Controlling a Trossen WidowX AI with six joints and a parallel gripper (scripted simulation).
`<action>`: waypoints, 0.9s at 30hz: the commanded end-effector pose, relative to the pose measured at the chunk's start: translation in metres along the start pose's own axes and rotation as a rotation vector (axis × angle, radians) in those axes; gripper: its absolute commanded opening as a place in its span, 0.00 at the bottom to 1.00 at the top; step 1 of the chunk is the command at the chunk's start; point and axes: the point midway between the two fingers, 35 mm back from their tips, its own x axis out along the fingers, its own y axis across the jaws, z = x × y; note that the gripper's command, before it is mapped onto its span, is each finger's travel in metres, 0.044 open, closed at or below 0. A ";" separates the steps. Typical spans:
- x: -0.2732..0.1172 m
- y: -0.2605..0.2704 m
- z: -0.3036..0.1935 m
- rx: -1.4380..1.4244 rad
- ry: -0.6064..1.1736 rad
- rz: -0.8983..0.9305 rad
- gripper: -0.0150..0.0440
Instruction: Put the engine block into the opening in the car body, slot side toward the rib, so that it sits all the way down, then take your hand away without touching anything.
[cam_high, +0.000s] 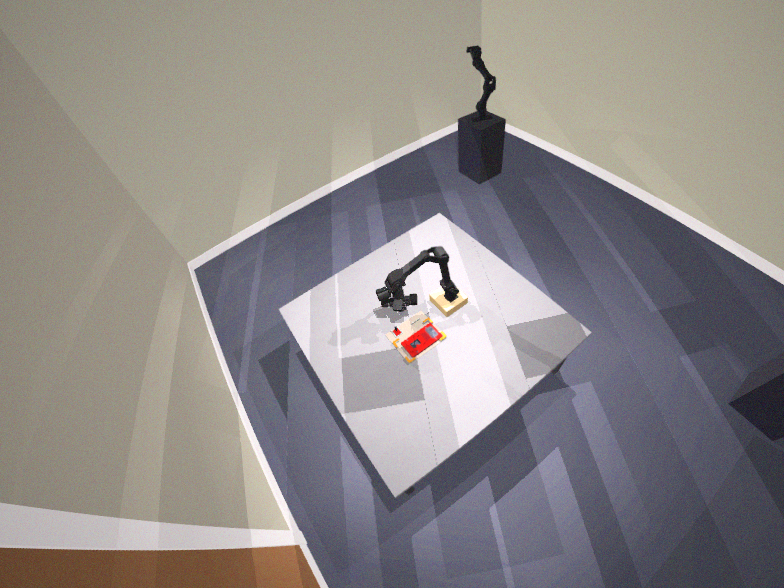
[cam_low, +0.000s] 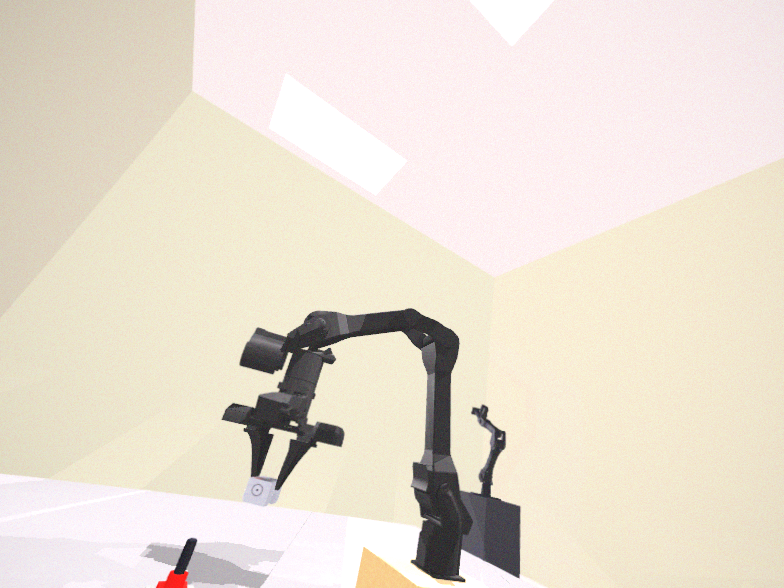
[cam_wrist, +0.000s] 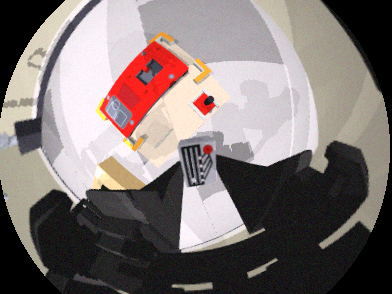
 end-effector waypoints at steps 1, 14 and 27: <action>0.002 -0.001 0.013 0.061 -0.008 -0.004 0.25; 0.014 0.008 0.051 0.277 -0.012 -0.001 0.25; 0.026 0.021 0.087 0.493 -0.014 0.003 0.25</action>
